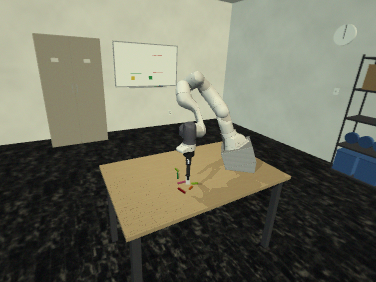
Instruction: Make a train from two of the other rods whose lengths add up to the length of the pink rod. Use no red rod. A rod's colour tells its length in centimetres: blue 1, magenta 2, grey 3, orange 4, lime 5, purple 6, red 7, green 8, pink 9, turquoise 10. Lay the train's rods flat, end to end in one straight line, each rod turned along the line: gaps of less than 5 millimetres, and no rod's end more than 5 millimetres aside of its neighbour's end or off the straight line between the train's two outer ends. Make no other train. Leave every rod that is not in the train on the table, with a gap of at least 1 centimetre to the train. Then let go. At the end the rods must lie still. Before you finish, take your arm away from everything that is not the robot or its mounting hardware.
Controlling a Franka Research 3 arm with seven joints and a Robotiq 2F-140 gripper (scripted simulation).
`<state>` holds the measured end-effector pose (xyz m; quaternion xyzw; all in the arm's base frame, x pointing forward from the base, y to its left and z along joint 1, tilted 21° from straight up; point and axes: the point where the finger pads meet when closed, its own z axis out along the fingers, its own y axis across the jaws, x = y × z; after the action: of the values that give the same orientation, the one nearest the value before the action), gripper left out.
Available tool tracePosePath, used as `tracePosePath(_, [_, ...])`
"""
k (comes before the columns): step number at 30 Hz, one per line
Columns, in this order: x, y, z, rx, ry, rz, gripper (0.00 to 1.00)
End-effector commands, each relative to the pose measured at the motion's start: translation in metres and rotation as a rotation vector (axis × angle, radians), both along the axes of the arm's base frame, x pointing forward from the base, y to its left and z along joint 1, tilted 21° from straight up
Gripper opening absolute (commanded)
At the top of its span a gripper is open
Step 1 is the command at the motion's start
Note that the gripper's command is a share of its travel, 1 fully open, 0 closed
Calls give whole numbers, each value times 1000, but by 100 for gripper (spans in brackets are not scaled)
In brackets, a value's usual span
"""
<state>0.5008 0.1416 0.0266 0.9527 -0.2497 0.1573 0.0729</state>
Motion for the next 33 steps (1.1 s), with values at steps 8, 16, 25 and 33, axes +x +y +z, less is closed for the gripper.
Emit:
tracePosePath(8, [-2, 3, 1, 70, -72, -250, 100])
tracePosePath(16, [-4, 5, 1, 103, -98, -365, 100])
tracePosePath(25, [-5, 6, 2, 139, -127, -490, 100])
tracePosePath(33, [-6, 7, 2, 171, -153, -605, 100])
